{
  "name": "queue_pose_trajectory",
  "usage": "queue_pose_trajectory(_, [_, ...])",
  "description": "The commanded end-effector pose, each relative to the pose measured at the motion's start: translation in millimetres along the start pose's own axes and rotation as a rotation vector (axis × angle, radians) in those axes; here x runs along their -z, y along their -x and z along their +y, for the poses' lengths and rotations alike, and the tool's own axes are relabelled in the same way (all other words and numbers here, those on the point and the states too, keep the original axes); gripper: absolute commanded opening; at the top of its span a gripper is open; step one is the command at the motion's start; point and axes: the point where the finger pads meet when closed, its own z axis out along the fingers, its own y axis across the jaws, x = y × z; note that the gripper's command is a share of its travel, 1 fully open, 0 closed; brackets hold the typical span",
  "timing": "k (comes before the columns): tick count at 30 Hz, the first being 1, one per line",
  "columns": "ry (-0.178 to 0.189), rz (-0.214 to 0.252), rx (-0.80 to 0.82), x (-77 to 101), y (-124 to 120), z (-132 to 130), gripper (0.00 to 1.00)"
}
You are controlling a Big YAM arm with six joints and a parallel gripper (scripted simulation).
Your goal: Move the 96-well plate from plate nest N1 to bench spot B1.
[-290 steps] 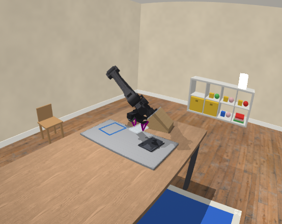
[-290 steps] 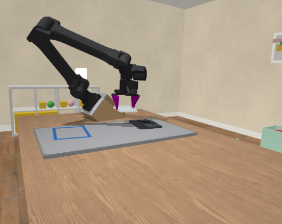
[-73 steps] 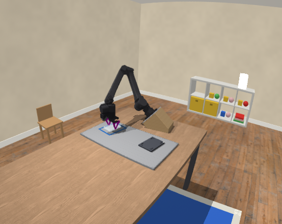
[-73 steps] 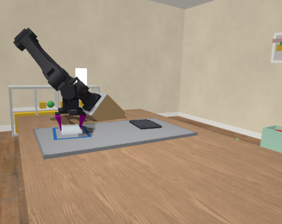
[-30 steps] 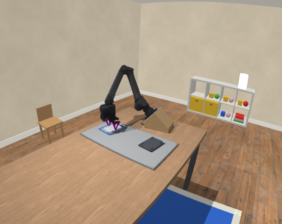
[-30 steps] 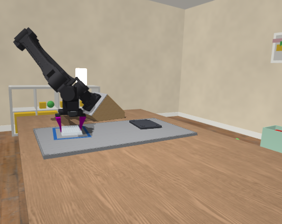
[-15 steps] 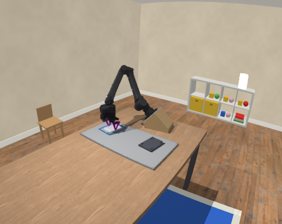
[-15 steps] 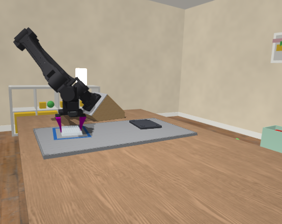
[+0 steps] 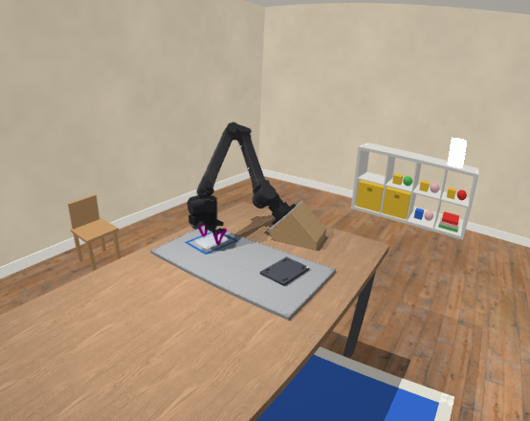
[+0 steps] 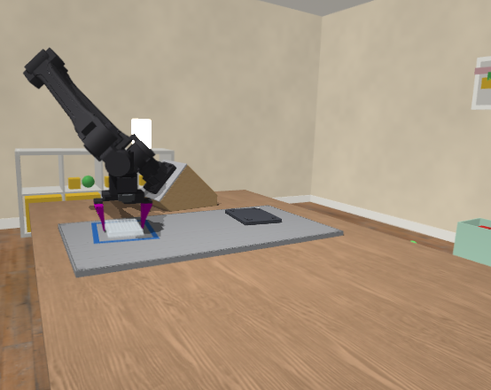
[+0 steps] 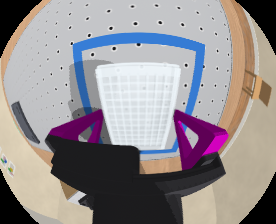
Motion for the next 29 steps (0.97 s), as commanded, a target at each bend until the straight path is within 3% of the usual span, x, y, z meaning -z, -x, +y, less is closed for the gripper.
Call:
queue_pose_trajectory(1, [0.000, -0.020, -0.013, 4.4, 9, -4, 1.00])
queue_pose_trajectory(15, [0.000, -0.020, -0.013, 4.4, 9, -4, 1.00])
queue_pose_trajectory(17, [-0.002, -0.043, -0.028, 18.8, 17, -9, 1.00])
queue_pose_trajectory(29, [0.001, -0.038, -0.024, 44.7, 17, -7, 1.00])
